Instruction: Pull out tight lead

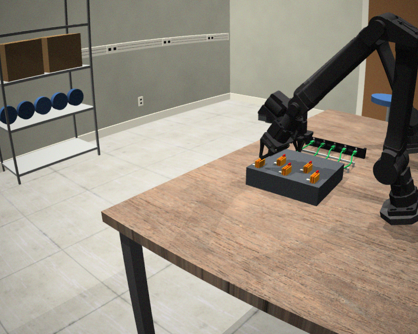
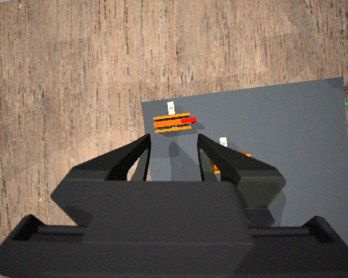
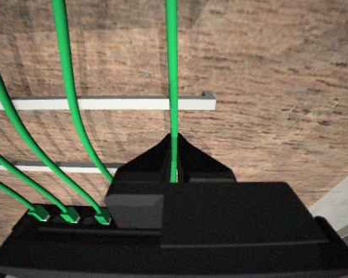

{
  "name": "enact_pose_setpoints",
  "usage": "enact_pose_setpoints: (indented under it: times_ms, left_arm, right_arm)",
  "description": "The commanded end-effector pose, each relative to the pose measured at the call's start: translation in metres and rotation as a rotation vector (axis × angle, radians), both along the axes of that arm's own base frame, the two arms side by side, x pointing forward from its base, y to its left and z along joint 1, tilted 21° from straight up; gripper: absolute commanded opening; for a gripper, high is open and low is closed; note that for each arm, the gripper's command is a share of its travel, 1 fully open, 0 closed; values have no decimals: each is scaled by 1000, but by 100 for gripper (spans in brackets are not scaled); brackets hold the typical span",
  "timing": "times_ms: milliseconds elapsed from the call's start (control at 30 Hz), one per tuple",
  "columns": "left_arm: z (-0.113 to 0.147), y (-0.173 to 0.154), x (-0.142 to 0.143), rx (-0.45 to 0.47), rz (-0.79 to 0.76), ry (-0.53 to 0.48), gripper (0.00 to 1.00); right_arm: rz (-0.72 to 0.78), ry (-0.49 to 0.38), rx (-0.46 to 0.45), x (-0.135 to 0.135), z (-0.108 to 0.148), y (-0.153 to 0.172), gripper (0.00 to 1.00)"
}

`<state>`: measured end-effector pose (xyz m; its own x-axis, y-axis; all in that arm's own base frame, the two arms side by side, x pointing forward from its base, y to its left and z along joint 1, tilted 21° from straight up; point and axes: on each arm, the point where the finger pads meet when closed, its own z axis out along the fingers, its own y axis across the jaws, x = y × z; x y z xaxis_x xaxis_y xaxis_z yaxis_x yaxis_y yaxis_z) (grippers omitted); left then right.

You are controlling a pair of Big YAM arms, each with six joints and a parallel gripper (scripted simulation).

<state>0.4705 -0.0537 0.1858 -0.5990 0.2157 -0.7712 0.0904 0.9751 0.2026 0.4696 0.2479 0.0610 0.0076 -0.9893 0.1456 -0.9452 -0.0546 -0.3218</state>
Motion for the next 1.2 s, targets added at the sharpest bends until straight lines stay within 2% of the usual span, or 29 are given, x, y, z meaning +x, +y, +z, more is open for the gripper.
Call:
enact_pose_setpoints:
  times_ms: [0, 100, 167, 300, 667, 733, 933, 1067, 1100, 1167]
  left_arm:
    - [31, -13, 23, 123, -123, -8, 35]
    - [38, -20, 30, 244, -238, 38, 35]
    - [38, -20, 30, 244, -238, 38, 35]
    - [40, -7, 37, 404, -360, 128, 35]
    - [43, -1, 44, 702, -708, 331, 35]
    - [43, -1, 44, 702, -708, 331, 35]
    - [43, 5, 43, 849, -954, 452, 35]
    - [29, 3, 34, 900, -1078, 540, 35]
    - [15, 1, 24, 897, -1110, 576, 35]
    - [7, -1, 19, 902, -1138, 607, 35]
  right_arm:
    - [6, -19, 14, 3, 8, 4, 0]
    - [6, -19, 14, 3, 8, 4, 0]
    - [6, -19, 14, 3, 8, 4, 0]
    - [6, -19, 14, 3, 8, 4, 0]
    - [6, -19, 14, 3, 8, 4, 0]
    - [6, -19, 14, 3, 8, 4, 0]
    - [6, -19, 14, 3, 8, 4, 0]
    - [6, -19, 14, 3, 8, 4, 0]
    - [6, -19, 14, 3, 8, 4, 0]
    - [6, -19, 14, 3, 8, 4, 0]
